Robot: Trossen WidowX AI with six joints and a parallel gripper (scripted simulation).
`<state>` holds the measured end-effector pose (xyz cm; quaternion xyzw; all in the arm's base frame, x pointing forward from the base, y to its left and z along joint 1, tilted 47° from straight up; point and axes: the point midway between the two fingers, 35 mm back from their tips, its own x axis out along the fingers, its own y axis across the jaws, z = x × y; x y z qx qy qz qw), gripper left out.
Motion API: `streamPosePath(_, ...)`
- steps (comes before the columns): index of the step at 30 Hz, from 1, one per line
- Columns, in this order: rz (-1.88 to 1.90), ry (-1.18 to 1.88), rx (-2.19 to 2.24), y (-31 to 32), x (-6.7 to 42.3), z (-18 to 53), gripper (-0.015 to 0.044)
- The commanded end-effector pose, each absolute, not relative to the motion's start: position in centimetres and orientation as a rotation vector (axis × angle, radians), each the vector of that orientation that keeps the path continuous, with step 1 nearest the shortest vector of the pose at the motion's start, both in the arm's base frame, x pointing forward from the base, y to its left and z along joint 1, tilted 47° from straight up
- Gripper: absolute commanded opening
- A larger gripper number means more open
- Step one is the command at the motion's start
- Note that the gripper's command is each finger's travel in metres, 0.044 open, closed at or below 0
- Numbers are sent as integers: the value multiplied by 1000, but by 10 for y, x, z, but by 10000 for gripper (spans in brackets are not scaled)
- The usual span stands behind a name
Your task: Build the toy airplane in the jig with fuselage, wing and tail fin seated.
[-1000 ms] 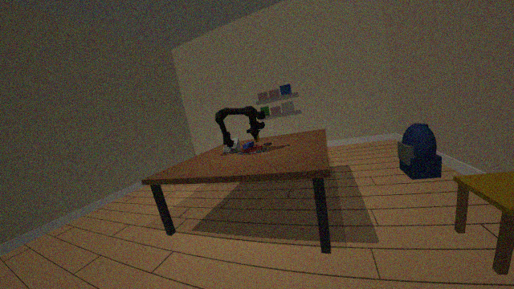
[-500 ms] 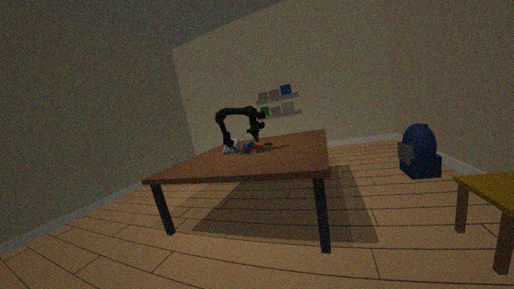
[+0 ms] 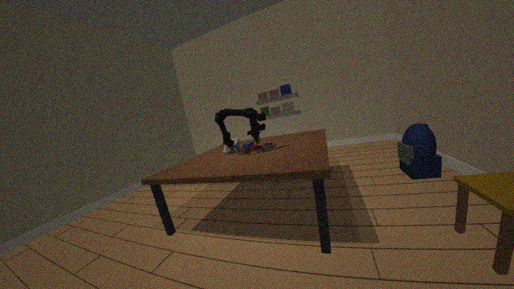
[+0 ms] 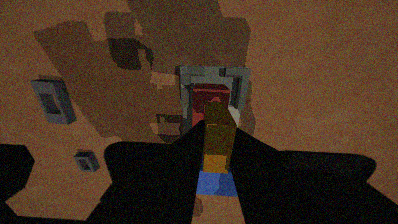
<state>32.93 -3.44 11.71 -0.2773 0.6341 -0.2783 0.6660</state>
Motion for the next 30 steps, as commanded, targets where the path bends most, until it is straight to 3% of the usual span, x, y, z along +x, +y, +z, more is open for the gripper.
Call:
streamPosePath(1, -627, 1434, -638, -39, 328, 113, 65)
streamPosePath(30, -629, 1434, -639, -52, 328, 101, 65)
